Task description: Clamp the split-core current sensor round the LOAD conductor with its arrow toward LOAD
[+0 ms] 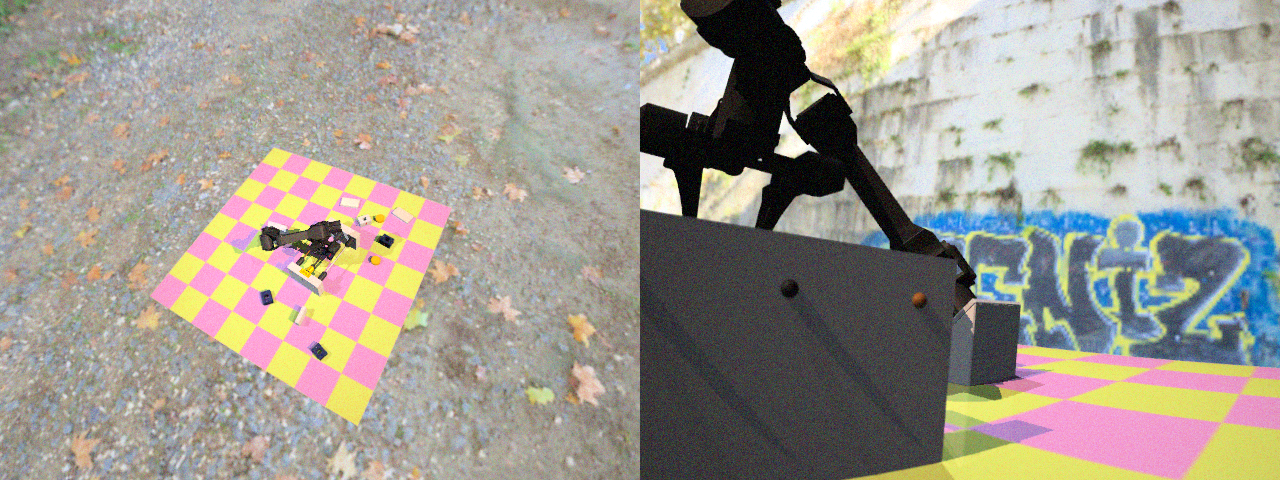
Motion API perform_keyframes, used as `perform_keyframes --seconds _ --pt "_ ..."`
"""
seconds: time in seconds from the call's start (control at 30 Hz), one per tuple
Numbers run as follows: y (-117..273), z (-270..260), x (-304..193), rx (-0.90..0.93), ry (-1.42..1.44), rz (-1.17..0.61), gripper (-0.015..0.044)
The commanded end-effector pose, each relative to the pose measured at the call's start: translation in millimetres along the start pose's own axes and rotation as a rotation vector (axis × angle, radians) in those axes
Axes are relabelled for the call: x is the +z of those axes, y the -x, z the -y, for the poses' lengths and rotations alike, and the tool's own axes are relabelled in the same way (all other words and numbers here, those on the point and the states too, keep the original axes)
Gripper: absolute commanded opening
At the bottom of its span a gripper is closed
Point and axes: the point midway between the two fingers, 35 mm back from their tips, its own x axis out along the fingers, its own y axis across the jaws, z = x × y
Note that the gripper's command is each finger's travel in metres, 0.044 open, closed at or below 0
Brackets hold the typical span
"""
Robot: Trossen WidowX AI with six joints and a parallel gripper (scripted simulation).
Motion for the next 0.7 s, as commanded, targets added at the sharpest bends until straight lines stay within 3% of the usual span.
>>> perform_keyframes --seconds 0.0,0.33,0.57,0.67 --pt "1 1 -1 0.005 0.005 0.0 0.0184" --pt "1 1 -1 0.005 0.005 0.0 0.044" --pt "1 1 -1 0.005 0.005 0.0 0.044" --pt "-17 -1 -2 0.012 0.0 -0.004 0.044"
